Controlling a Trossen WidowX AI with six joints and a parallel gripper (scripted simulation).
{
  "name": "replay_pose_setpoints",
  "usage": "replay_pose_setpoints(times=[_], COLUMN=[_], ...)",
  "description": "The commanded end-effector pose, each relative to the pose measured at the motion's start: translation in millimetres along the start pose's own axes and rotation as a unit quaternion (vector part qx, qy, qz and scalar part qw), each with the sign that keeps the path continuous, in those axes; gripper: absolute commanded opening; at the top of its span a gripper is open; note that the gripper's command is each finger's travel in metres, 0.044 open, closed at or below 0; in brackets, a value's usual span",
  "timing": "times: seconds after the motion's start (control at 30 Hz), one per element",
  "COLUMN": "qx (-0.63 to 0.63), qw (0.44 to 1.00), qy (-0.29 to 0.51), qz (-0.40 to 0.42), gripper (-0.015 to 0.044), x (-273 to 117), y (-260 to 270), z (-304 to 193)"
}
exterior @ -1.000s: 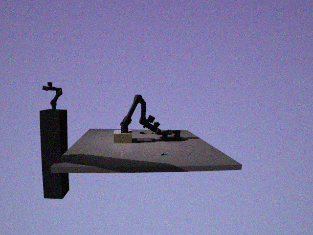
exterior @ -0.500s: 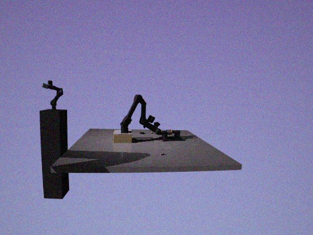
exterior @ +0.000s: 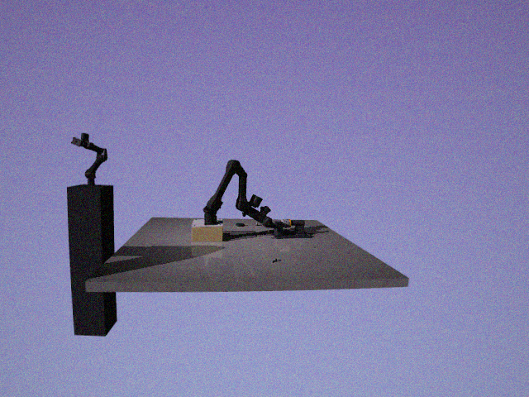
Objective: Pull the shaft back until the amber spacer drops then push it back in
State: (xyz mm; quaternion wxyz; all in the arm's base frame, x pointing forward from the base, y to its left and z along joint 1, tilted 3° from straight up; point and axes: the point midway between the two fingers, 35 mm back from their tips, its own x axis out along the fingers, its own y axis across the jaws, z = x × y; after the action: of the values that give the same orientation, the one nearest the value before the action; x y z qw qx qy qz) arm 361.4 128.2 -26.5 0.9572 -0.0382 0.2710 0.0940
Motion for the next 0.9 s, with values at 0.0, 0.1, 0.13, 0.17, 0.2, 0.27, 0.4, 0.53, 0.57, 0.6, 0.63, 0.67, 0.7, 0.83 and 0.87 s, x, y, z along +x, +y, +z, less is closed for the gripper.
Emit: replay_pose_setpoints(times=[0.0, 0.1, 0.13, 0.17, 0.2, 0.27, 0.4, 0.53, 0.57, 0.6, 0.63, 0.67, 0.7, 0.83, 0.87], qx=[0.0, 0.0, 0.0, 0.0, 0.0, 0.0, 0.0, 0.0, 0.0, 0.0, 0.0, 0.0, 0.0, -0.001, -0.001], qw=[1.0, 1.0, 1.0, 1.0, 1.0, 1.0, 1.0, 1.0, 1.0, 1.0, 1.0, 1.0, 1.0, 1.0, 1.0], qy=[0.0, 0.0, 0.0, 0.0, 0.0, 0.0, 0.0, 0.0, 0.0, 0.0, 0.0, 0.0, 0.0, -0.001, -0.001], qz=[0.0, 0.0, 0.0, 0.0, 0.0, 0.0, 0.0, 0.0, 0.0, 0.0, 0.0, 0.0, 0.0, 0.001, 0.001], gripper=[0.0387, 0.0309, 0.0282, 0.0256, 0.023, 0.0177, 0.0072, 0.0007, 0.0, 0.0, 0.0, 0.0, 0.0, 0.0, 0.0], x=[-0.1, -0.1, -0.1, -0.1, -0.1, -0.1, -0.1, -0.1, -0.1, -0.1, -0.1, -0.2, -0.6, -3.2, -3.9], y=[-0.2, -0.2, -0.2, -0.2, -0.2, -0.2, -0.2, -0.2, -0.2, -0.2, -0.2, -0.2, -0.2, -0.2, -0.2], z=[-0.1, -0.1, -0.1, -0.1, -0.1, -0.1, -0.1, -0.1, -0.1, -0.1, -0.1, -0.2, -0.5, -2.1, -2.5])
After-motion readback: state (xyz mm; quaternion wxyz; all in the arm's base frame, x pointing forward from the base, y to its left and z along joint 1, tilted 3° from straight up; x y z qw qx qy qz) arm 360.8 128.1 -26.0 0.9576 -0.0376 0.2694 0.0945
